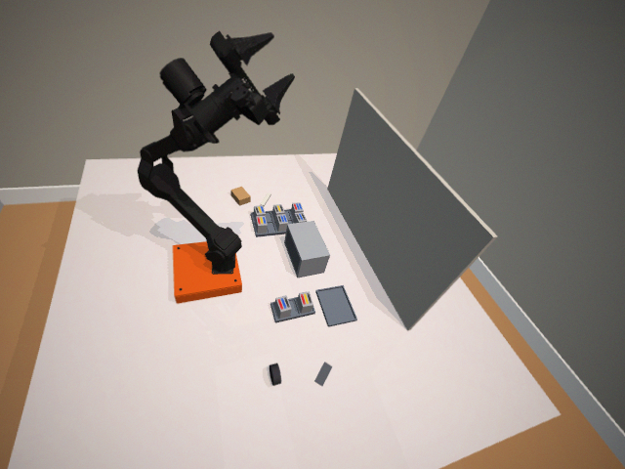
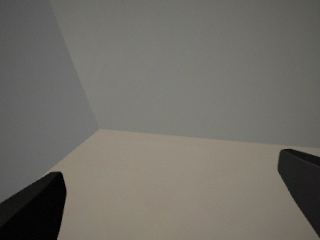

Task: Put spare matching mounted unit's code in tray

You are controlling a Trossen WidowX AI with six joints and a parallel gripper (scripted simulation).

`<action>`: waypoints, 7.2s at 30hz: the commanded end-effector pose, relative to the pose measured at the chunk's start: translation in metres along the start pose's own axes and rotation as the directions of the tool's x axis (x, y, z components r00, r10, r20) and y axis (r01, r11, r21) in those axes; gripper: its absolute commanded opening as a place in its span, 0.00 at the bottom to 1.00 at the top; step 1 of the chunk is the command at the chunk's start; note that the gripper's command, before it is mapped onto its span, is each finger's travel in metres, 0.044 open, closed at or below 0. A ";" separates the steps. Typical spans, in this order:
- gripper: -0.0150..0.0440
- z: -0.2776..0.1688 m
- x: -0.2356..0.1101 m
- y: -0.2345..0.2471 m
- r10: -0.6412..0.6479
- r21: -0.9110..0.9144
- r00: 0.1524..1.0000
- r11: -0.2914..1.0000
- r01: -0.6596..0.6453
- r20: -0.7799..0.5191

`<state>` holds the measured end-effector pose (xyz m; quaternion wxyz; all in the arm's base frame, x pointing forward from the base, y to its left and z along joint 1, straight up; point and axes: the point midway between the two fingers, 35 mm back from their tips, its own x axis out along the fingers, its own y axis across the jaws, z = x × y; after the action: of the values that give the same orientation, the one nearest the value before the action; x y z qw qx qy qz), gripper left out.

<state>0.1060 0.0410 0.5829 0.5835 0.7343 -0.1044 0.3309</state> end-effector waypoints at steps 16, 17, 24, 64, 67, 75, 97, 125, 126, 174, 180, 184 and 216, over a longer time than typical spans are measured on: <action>1.00 0.152 0.074 -0.237 -0.799 -0.312 0.558 0.484 0.818 0.223; 1.00 0.152 0.073 -0.254 -0.837 -0.346 0.503 0.417 0.840 0.215; 1.00 0.135 0.051 -0.348 -0.979 -0.608 0.161 0.055 0.792 0.121; 1.00 -0.016 -0.070 -0.457 -0.810 -0.926 -0.579 0.139 -0.351 0.097; 1.00 -0.060 -0.097 -0.455 -0.809 -0.807 -0.581 0.281 -0.520 0.093; 1.00 -0.145 -0.191 -0.432 -0.804 -0.270 -0.588 0.551 -0.790 0.081; 0.76 -0.144 -0.239 -0.456 -0.803 -0.151 -0.591 0.576 -0.803 0.081; 0.76 -0.142 -0.262 -0.494 -0.803 -0.151 -0.590 0.576 -0.804 0.081; 0.76 -0.141 -0.263 -0.495 -0.803 -0.151 -0.590 0.576 -0.804 0.081; 0.25 -0.136 -0.284 -0.519 -0.803 -0.155 -0.591 0.576 -0.803 0.080; 0.25 -0.139 -0.273 -0.508 -0.803 -0.154 -0.591 0.576 -0.803 0.080; 0.25 -0.141 -0.257 -0.487 -0.803 -0.153 -0.590 0.575 -0.803 0.080; 0.25 -0.158 -0.191 -0.400 -0.803 -0.151 -0.590 0.575 -0.804 0.080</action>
<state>0.1198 0.2624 0.1628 -0.4528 0.5496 -0.4292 -0.5556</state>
